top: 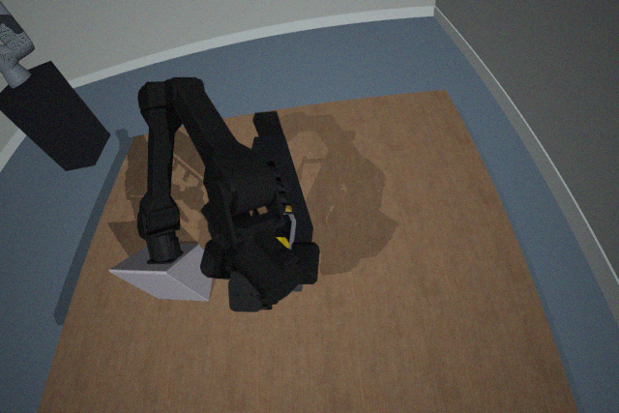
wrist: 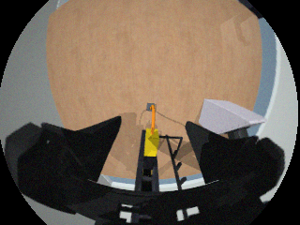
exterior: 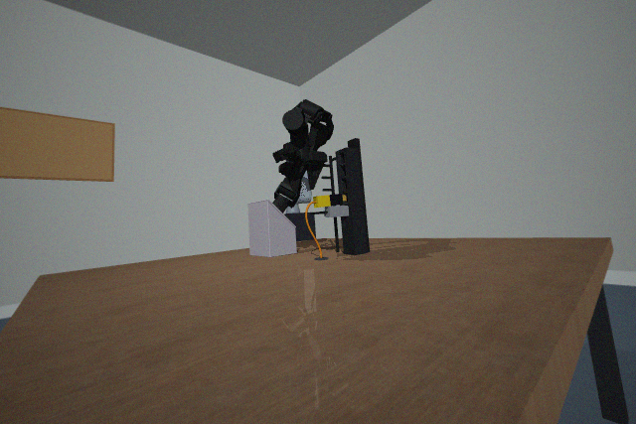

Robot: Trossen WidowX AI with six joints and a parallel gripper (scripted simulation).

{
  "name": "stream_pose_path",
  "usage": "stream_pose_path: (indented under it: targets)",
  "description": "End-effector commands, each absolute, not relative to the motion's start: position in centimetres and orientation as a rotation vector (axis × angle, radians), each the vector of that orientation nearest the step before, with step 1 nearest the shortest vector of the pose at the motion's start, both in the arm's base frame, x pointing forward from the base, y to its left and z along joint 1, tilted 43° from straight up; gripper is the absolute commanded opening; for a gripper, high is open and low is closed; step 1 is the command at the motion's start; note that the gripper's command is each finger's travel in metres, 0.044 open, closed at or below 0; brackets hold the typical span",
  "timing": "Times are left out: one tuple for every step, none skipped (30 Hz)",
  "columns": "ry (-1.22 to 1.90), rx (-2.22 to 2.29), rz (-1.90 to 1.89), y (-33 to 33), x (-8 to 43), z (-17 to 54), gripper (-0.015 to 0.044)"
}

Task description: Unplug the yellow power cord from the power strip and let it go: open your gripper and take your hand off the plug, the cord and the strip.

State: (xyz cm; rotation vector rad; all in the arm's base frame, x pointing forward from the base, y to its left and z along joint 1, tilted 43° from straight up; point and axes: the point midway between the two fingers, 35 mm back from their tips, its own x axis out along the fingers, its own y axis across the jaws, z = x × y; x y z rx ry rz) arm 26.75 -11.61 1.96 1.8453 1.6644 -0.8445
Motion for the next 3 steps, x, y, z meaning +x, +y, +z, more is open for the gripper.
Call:
stream_pose_path:
  targets:
    - [1.667,1.840,-0.844,-11.66,26.68,1.93,0.0440]
    - [1.667,1.840,-0.844,-11.66,26.68,1.93,0.0440]
    - [1.667,1.840,-0.844,-11.66,26.68,1.93,0.0440]
